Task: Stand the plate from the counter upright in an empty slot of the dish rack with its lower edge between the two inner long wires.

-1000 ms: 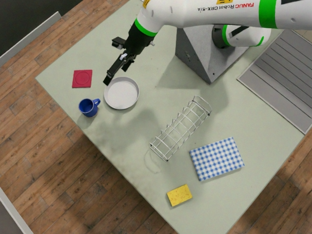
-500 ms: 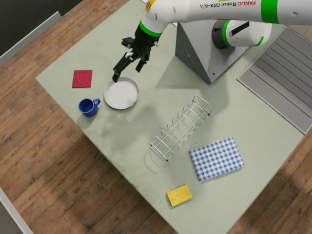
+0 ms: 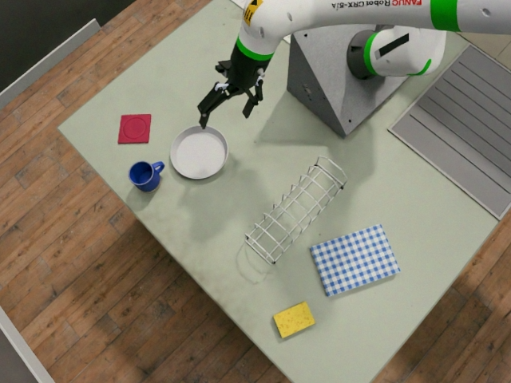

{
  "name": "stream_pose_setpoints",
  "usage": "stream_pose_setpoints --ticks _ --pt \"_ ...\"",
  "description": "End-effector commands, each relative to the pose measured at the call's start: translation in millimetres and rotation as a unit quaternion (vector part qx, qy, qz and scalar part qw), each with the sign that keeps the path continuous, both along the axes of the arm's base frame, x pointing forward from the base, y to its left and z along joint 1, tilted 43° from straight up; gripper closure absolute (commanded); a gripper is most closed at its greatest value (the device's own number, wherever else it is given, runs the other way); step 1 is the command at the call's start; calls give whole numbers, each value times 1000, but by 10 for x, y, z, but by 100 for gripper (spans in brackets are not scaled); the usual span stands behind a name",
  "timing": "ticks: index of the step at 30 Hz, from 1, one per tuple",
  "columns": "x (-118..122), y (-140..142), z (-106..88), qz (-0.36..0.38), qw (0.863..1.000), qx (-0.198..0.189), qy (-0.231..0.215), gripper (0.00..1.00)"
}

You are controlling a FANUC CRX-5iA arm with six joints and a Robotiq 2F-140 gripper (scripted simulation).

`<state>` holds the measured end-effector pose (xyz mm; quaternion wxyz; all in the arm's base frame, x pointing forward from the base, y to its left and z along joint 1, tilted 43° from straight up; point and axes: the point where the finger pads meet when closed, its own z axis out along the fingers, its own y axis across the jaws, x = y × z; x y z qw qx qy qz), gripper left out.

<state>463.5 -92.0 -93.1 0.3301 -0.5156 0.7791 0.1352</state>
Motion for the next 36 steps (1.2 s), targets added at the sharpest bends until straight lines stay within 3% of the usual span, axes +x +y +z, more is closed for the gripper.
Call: stream_pose_setpoints --ticks 1,3,4,36 --pt "-48 17 -8 -4 1000 6 13 0" --pt "-49 17 -8 -4 1000 6 13 0" --pt "-49 17 -8 -4 1000 6 13 76" --pt "-49 17 -8 -4 1000 6 13 76"
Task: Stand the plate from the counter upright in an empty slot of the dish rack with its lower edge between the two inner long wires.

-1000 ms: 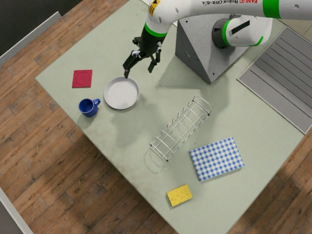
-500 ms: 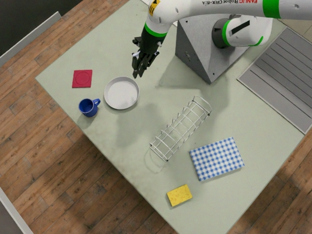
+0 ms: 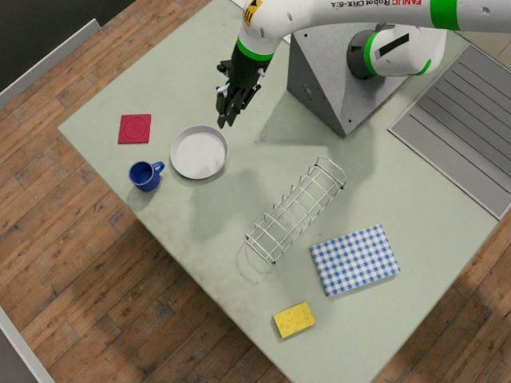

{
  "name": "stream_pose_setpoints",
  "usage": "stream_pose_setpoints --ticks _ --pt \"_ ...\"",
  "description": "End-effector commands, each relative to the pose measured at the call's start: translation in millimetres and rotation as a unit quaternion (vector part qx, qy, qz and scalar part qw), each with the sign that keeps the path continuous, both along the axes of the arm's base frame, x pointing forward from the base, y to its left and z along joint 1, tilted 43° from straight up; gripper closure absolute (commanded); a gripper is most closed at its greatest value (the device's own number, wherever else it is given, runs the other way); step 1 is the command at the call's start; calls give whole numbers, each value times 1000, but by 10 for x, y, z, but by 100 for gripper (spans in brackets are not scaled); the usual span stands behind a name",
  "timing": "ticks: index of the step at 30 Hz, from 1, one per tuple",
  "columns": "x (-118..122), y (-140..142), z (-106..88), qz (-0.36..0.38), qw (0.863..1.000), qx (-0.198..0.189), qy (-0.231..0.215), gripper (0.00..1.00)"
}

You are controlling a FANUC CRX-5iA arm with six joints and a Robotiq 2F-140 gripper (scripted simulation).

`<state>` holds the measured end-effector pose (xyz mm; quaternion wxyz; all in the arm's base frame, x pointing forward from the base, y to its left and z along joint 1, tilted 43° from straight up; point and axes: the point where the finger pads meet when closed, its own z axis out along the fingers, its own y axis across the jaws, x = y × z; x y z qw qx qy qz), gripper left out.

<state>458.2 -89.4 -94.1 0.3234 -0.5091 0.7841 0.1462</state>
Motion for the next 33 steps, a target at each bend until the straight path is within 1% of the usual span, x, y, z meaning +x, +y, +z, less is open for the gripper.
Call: stream_pose_setpoints --ticks 1,14,24,26,33 --pt "4 -8 3 0 1000 0 0 76" --pt "3 31 -39 0 1000 0 0 76" --pt "0 169 -185 0 1000 0 0 76" --pt "0 169 -185 0 1000 0 0 76" --pt "-3 286 -310 0 1000 0 0 76"
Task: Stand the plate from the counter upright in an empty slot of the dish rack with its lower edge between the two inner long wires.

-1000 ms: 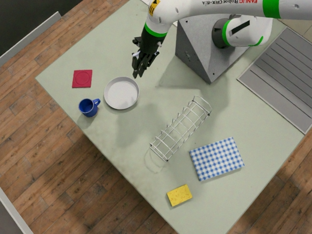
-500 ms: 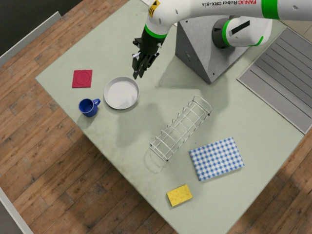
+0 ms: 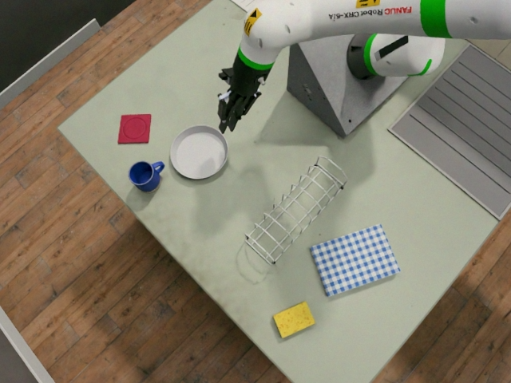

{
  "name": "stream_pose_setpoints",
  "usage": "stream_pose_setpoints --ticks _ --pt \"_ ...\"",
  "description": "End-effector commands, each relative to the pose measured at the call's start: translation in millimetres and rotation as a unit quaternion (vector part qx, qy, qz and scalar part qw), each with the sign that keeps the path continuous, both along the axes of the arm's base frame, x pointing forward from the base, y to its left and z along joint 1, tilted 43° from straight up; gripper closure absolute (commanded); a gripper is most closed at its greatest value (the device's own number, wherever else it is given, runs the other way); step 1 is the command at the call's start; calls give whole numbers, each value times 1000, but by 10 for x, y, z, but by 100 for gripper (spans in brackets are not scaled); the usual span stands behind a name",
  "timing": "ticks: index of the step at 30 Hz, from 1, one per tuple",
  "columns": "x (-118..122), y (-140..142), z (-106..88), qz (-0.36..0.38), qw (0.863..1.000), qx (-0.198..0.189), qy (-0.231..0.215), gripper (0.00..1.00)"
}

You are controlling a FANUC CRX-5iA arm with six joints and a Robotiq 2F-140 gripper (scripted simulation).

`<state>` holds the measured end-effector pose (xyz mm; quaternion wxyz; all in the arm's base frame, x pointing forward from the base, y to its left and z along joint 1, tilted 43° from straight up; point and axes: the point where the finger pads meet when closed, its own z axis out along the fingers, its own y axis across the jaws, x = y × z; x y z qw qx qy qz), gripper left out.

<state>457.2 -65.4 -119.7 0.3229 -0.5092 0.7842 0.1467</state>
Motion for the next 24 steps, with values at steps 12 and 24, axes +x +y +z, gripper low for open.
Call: stream_pose_setpoints --ticks 12,24 --pt "4 178 -194 -1 1000 -1 -1 76" --pt "2 233 -254 -1 1000 -1 -1 76"
